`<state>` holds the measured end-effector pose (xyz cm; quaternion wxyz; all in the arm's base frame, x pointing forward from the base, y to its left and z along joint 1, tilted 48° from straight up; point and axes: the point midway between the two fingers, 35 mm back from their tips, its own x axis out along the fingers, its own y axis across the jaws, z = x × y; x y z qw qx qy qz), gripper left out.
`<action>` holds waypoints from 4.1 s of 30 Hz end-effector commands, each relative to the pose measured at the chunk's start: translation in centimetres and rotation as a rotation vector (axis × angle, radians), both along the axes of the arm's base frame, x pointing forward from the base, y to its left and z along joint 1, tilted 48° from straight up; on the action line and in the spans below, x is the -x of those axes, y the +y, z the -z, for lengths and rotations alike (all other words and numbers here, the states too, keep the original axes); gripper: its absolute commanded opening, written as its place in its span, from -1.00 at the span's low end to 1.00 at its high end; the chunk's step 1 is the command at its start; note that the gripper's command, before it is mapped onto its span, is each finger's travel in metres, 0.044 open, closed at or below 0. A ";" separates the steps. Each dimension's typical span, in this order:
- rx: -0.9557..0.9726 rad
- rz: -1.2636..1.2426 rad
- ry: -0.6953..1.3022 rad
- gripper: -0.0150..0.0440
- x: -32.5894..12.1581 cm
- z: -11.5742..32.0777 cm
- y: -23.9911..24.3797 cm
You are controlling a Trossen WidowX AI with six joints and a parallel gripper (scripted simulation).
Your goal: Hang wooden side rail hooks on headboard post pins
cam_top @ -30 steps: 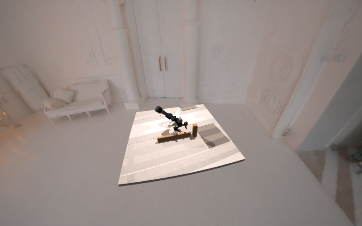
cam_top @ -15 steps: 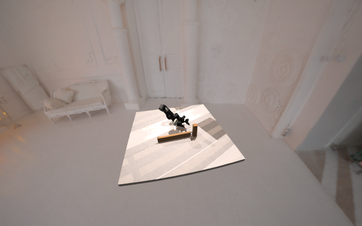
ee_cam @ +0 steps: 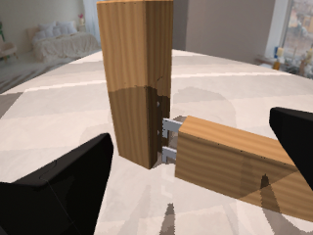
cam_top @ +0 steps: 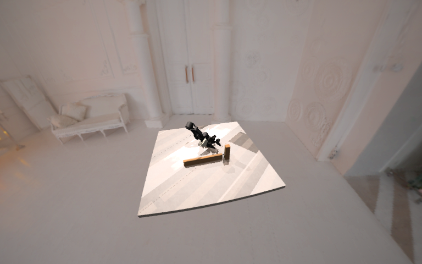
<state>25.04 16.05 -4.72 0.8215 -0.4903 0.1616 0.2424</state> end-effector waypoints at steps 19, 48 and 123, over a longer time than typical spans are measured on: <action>0.195 -0.091 0.309 1.00 -5.5 0.8 3.1; 0.302 -0.174 0.515 1.00 -6.7 -3.7 2.5; -0.938 2.220 -0.322 1.00 -10.0 -6.9 1.1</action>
